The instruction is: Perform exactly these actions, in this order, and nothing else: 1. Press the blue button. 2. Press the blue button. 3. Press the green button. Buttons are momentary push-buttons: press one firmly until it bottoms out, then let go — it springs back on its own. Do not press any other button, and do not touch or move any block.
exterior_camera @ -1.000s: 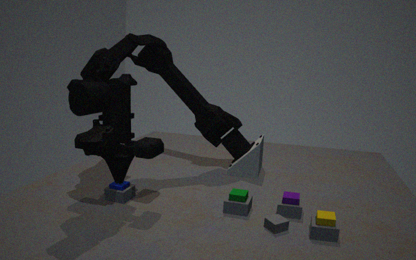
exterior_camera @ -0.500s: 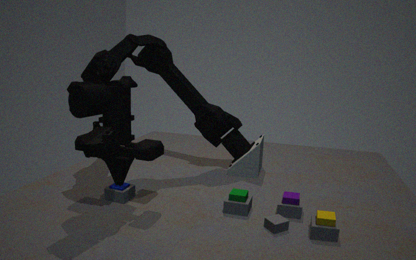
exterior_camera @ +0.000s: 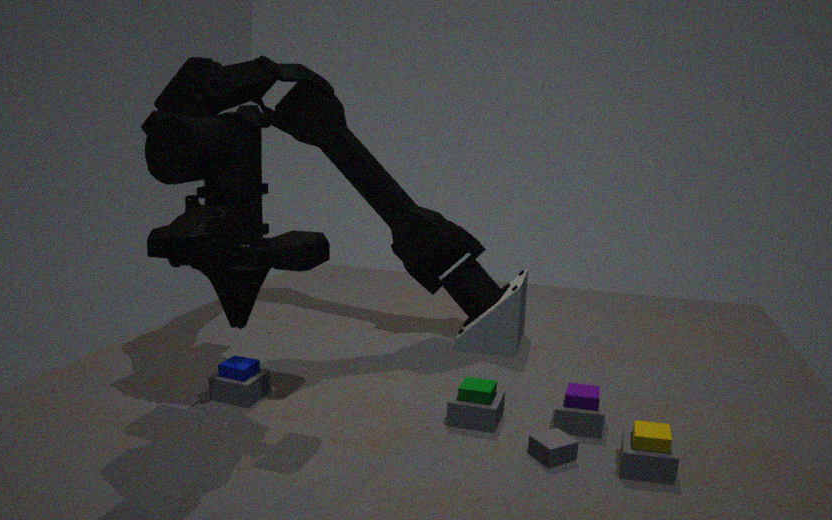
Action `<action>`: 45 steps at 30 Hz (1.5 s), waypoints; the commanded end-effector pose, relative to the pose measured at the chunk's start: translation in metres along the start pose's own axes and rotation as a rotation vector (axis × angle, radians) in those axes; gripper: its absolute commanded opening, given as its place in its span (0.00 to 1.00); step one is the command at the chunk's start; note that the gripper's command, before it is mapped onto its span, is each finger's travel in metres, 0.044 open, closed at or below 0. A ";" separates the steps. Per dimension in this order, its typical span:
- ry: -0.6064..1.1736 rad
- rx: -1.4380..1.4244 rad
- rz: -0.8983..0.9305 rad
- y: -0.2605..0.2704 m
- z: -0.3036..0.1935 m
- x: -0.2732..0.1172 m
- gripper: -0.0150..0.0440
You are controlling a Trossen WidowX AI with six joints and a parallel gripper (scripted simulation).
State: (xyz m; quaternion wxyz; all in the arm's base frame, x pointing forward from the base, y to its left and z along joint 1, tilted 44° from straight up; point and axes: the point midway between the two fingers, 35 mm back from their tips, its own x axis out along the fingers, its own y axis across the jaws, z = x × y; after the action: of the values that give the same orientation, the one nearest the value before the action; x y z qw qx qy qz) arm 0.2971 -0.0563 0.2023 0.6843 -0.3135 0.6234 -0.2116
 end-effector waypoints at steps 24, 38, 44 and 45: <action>-0.007 0.025 0.007 0.248 -0.034 -0.047 0.29; -0.008 0.026 0.006 0.248 -0.033 0.014 0.29; -0.008 0.026 0.006 0.248 -0.033 0.020 0.29; -0.008 0.026 0.006 0.248 -0.033 0.022 0.29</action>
State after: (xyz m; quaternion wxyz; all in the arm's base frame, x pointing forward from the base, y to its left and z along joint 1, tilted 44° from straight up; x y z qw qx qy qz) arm 0.2420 0.1054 0.0183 0.6923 -0.3011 0.6191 -0.2162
